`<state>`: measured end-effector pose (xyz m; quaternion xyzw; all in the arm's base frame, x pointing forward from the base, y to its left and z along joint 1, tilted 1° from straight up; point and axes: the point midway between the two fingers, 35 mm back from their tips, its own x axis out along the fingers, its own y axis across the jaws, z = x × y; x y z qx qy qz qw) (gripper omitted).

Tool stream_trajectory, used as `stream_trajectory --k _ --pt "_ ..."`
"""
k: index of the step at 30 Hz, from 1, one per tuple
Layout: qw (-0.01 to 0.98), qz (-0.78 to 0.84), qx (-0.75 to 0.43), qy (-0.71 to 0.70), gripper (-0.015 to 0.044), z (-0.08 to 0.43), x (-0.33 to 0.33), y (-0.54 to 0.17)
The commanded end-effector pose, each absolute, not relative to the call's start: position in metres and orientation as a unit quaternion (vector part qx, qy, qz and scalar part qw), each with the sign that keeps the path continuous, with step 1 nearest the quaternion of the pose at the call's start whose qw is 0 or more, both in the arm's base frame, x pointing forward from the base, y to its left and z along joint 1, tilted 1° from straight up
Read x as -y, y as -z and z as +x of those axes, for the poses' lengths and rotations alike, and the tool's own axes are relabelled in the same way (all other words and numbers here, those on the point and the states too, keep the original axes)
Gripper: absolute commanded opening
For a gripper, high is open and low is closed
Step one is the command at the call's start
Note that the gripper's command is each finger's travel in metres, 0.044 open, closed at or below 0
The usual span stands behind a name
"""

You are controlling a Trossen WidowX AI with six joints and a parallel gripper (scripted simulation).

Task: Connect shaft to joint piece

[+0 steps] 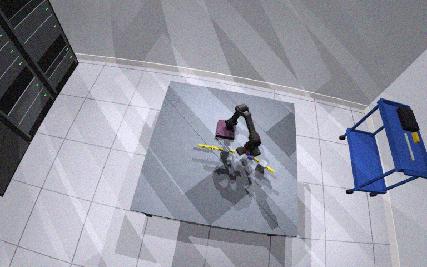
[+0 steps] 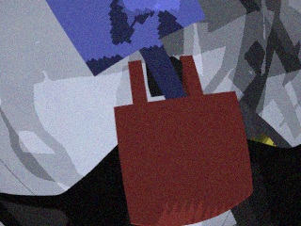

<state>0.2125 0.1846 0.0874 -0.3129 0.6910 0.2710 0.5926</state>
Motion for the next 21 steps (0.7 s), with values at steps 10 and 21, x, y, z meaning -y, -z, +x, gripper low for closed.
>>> stream_trajectory --k 10,21 --pt "0.615 -0.35 -0.613 -0.351 0.0 0.216 -0.177 -0.081" --pt "0.623 -0.372 -0.543 -0.423 0.0 0.221 -0.172 -0.076"
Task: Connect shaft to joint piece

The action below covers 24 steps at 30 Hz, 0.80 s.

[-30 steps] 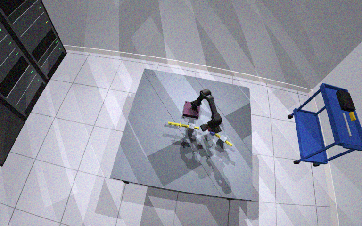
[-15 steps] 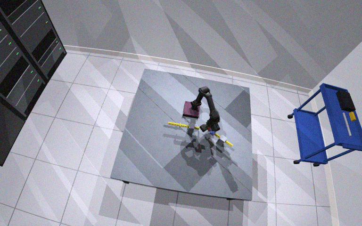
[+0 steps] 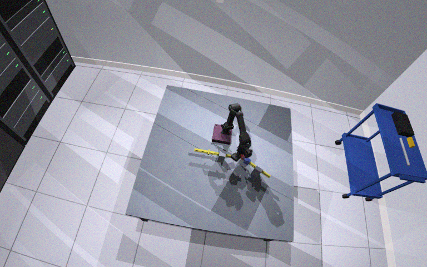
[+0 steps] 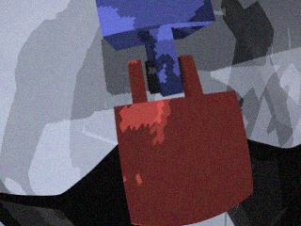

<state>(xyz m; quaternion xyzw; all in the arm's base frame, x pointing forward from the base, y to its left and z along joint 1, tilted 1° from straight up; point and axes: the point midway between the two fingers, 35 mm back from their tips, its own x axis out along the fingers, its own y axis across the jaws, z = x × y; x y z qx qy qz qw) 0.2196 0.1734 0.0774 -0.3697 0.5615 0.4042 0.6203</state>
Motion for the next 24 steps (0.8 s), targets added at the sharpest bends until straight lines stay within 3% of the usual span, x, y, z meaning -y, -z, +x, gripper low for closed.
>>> stream_trajectory --k 1,24 --pt "0.623 -0.374 -0.537 -0.429 0.0 0.2214 -0.1718 -0.0753" --pt "0.617 -0.387 -0.464 -0.504 0.0 0.2278 -0.1682 -0.0697"
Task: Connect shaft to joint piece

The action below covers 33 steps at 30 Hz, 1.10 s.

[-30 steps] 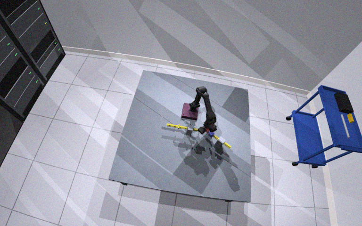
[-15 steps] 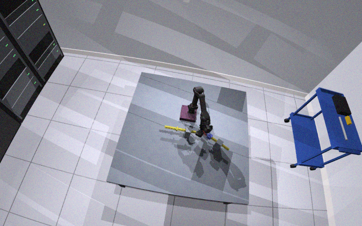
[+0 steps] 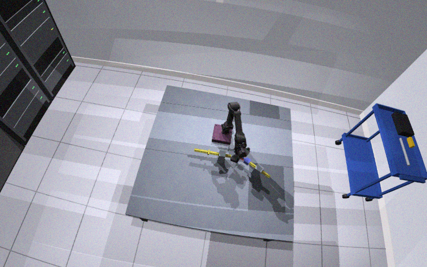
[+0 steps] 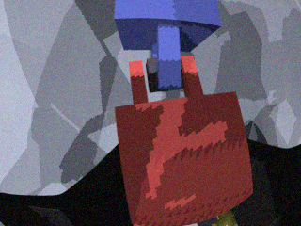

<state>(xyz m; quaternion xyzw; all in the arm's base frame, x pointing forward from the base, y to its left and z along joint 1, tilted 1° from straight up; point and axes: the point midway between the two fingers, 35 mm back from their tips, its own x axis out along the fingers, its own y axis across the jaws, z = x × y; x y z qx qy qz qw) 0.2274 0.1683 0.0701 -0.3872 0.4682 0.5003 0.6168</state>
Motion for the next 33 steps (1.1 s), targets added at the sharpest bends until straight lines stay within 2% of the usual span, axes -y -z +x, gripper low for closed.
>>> stream_trajectory --k 1,20,25,28,33 --pt "0.617 -0.387 -0.465 -0.503 0.0 0.2277 -0.1682 -0.0698" --pt "0.616 -0.387 -0.466 -0.503 0.0 0.2276 -0.1683 -0.0698" --pt "0.616 -0.387 -0.466 -0.503 0.0131 0.2276 -0.1683 -0.0698" --pt "0.616 -0.387 -0.466 -0.503 0.0147 0.2276 -0.1683 -0.0698" --pt "0.616 -0.387 -0.466 -0.503 0.0278 0.2276 -0.1683 -0.0698"
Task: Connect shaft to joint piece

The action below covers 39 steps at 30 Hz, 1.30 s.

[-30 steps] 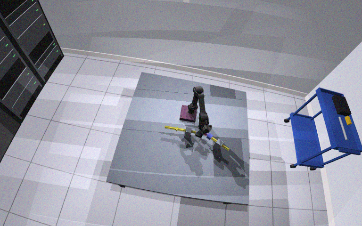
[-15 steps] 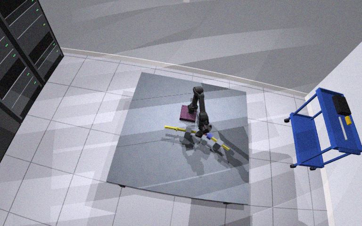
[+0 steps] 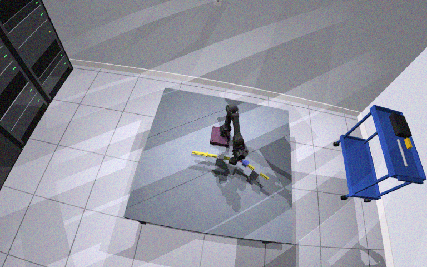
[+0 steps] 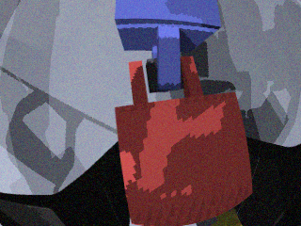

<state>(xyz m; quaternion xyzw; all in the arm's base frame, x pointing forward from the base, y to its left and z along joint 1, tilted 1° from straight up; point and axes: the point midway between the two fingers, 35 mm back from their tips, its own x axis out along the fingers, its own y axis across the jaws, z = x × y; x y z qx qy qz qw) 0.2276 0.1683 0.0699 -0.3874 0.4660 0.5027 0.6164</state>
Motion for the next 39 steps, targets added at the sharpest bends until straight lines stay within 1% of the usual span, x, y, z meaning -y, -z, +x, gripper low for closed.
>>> stream_trajectory --k 1,6,7,18,32,39 --pt "0.616 -0.387 -0.466 -0.503 0.0304 0.228 -0.168 -0.07" --pt "0.616 -0.387 -0.466 -0.503 0.0436 0.228 -0.168 -0.07" --pt "0.616 -0.387 -0.466 -0.503 0.044 0.228 -0.168 -0.07" --pt "0.612 -0.391 -0.473 -0.499 0.044 0.228 -0.169 -0.071" --pt "0.498 -0.486 -0.592 -0.406 0.044 0.227 -0.171 -0.096" --pt "0.494 -0.492 -0.594 -0.402 0.044 0.227 -0.17 -0.098"
